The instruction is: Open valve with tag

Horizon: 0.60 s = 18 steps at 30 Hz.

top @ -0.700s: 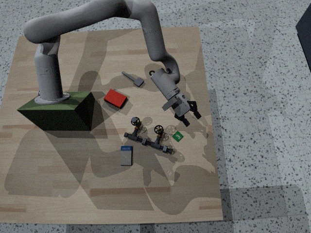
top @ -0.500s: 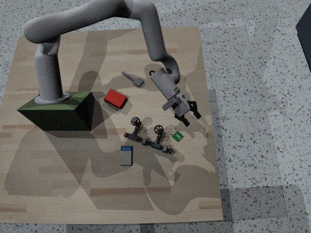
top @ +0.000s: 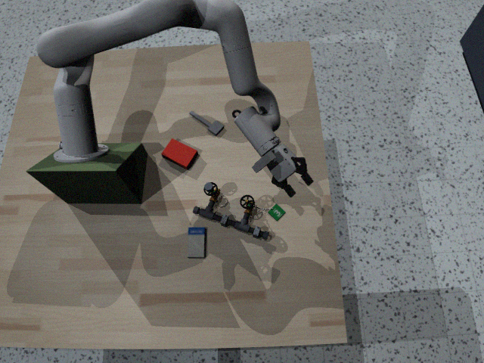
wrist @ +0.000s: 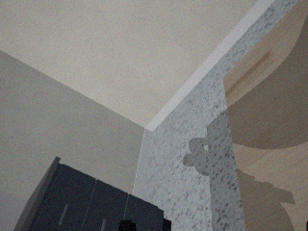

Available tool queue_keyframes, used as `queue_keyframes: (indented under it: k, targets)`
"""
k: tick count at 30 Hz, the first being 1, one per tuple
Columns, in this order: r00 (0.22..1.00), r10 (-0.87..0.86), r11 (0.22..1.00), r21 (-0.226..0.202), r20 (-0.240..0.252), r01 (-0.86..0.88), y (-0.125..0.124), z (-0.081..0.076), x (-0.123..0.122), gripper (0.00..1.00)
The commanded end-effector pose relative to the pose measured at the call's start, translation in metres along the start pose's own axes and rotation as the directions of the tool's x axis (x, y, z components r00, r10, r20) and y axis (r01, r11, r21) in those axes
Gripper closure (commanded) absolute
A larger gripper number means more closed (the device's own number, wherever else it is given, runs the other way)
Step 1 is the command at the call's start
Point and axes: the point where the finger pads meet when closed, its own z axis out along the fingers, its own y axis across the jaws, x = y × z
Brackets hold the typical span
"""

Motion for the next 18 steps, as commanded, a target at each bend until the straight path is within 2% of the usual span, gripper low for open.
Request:
queue_keyframes:
  k: [1,6,11,13,15,18]
  targets:
    - [1.0,-0.004,1.0,0.005,0.005,0.004,-0.003,0.001,-0.001,0.0]
    - [0.998,-0.038,0.999,0.027,0.039,0.037,-0.012,0.005,-0.007,0.0]
    - [0.986,-0.119,0.991,0.08,0.116,0.11,-0.033,0.013,-0.022,0.0]
    - [0.986,-0.119,0.991,0.08,0.116,0.11,-0.033,0.013,-0.022,0.0]
    - [0.973,-0.166,0.982,0.112,0.158,0.149,-0.043,0.017,-0.031,0.0]
    - [0.959,-0.206,0.974,0.14,0.193,0.181,-0.051,0.02,-0.038,0.0]
